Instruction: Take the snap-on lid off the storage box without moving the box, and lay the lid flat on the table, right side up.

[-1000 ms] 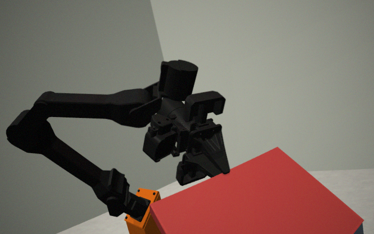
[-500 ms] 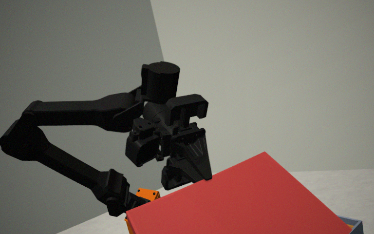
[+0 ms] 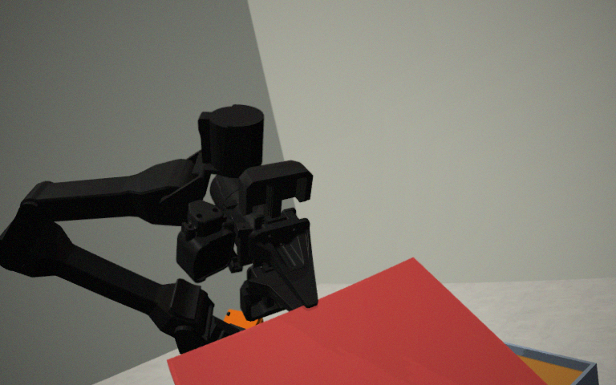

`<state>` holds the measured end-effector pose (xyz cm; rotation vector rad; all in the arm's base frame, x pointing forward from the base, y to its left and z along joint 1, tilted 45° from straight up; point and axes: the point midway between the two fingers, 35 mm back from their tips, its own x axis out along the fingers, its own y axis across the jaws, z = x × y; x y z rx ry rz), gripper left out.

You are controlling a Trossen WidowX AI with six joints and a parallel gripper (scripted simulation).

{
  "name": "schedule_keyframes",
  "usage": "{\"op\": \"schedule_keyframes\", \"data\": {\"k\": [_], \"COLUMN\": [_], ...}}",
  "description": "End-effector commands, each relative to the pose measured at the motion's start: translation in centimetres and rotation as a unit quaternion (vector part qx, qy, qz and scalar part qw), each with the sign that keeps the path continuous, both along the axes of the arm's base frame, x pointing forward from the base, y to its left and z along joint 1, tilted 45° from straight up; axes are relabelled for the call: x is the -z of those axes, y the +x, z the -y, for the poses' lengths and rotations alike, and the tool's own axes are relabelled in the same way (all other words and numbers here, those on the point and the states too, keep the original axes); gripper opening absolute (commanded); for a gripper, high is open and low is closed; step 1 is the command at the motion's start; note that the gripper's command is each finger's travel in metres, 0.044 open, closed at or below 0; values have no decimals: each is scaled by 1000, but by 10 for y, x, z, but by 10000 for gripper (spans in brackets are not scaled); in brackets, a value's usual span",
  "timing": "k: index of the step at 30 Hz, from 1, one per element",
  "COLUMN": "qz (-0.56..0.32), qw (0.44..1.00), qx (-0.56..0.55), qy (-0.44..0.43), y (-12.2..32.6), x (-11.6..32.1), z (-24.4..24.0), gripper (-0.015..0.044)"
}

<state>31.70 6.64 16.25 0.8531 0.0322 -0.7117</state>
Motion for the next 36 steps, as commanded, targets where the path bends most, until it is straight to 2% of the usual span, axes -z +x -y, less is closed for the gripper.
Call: {"op": "schedule_keyframes", "data": {"k": [1, 36], "qz": [0, -1], "qw": [1000, 1000], "qx": [-4, -4], "qy": [2, 0], "y": [-2, -26], "x": [-5, -50], "z": [3, 51], "gripper": [0, 0]}}
